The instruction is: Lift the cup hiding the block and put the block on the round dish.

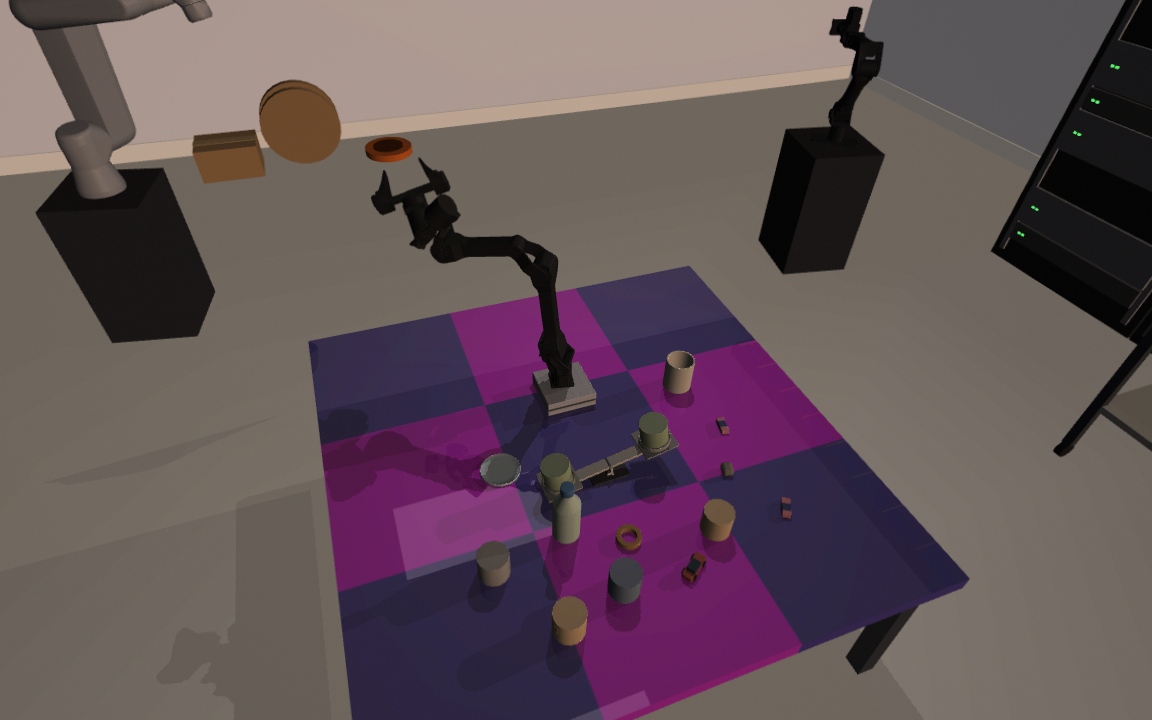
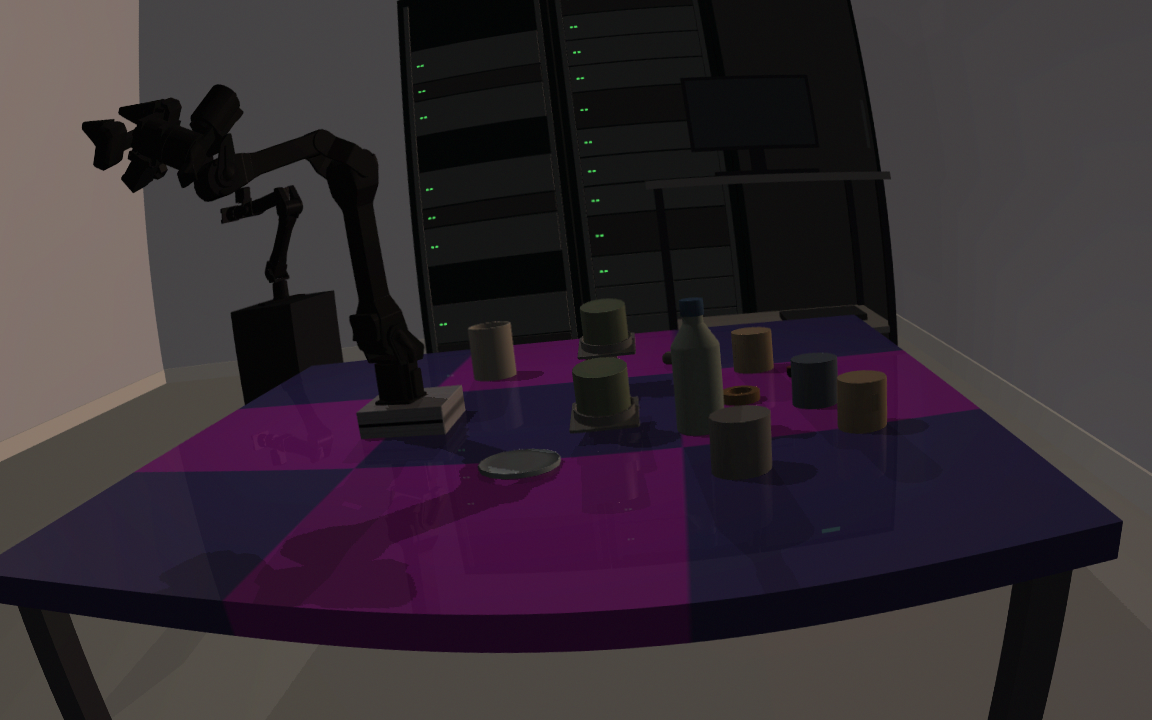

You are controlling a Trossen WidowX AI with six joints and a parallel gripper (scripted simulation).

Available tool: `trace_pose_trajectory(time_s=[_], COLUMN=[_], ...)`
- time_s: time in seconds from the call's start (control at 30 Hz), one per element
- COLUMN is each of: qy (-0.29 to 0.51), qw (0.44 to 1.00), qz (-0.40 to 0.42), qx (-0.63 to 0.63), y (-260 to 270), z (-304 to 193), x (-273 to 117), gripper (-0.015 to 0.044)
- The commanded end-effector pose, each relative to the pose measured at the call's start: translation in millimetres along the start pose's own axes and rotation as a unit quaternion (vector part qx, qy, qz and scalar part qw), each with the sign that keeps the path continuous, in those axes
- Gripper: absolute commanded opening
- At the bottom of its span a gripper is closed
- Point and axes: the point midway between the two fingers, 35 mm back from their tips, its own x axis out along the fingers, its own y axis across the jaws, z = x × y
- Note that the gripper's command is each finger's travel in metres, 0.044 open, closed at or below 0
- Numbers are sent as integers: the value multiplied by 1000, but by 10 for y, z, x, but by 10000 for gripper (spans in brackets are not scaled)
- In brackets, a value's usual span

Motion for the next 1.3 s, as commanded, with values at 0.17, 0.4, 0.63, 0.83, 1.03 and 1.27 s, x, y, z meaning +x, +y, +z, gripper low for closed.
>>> trace_pose_trajectory(time_s=[0.17, 0.4, 0.63, 0.83, 1.03, 1.27], qy=[26, 59, 104, 151, 205, 275], qw=[993, 976, 949, 918, 880, 829], qz=[-95, -171, -242, -296, -344, -389], qx=[-68, -123, -175, -217, -255, -293], y=[-313, -546, -720, -818, -868, -864], z=[-340, -590, -820, -996, -1155, -1310], x=[-405, -795, -1223, -1615, -2023, -2514], gripper=[440, 440, 440, 440, 440, 440])
